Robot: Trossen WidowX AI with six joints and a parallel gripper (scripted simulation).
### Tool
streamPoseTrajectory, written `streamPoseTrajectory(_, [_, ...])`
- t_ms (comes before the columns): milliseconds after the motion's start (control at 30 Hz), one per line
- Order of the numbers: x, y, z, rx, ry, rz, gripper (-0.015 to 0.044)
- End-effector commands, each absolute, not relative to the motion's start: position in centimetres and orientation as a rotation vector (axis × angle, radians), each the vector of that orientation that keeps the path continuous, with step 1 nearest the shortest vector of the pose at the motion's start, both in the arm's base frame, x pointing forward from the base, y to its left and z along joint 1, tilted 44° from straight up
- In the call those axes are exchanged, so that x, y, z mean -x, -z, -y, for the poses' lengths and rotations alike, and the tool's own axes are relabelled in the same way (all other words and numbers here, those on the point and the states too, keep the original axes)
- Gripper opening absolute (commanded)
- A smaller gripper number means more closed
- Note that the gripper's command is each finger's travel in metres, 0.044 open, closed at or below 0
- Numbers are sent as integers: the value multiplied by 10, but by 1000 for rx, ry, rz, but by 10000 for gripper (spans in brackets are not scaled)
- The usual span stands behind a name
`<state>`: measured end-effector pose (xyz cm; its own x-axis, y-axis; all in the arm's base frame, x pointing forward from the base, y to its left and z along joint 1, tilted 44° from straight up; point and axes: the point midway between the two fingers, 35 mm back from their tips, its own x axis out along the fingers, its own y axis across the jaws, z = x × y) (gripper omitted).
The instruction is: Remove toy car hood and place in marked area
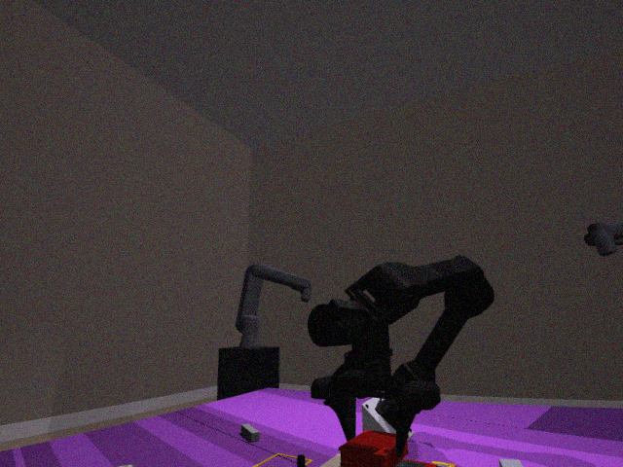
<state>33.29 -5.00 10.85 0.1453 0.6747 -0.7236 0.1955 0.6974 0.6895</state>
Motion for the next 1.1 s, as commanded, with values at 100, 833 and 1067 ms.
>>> streamPoseTrajectory(100, [-331, -124, 67, -769, -395, -1409, 0])
streamPoseTrajectory(833, [-319, -69, 134, -763, -376, -1415, 0])
streamPoseTrajectory(1067, [-309, -46, 159, -760, -374, -1415, 0])
